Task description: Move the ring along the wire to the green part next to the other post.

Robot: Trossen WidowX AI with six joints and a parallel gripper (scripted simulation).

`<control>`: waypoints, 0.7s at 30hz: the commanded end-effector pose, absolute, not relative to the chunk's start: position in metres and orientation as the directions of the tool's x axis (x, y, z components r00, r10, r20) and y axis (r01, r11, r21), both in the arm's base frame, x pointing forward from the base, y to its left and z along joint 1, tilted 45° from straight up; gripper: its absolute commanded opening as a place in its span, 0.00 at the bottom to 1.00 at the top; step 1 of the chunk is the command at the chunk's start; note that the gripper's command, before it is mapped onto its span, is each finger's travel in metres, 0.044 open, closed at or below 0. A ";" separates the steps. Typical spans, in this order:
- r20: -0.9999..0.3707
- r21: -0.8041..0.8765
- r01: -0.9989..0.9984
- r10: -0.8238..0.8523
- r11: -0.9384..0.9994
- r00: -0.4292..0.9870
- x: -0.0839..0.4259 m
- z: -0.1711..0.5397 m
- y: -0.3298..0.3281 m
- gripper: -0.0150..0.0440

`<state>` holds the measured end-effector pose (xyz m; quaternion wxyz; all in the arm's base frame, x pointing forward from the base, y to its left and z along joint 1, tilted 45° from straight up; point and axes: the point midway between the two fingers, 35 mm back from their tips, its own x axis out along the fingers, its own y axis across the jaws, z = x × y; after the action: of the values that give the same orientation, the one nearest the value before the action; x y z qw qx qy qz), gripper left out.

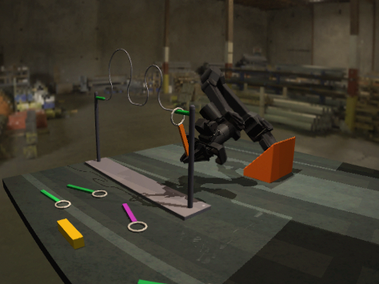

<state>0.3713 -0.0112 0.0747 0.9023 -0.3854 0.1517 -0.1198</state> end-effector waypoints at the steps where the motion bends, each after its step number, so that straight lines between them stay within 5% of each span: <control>1: -0.181 -0.732 0.099 -0.333 0.674 0.925 0.370 0.075 -0.010 0.53; 21: -0.184 -0.734 0.096 -0.332 0.672 0.925 0.325 0.083 0.005 0.53</control>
<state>0.3285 0.0052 0.0845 0.9017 -0.3878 0.1498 -0.1188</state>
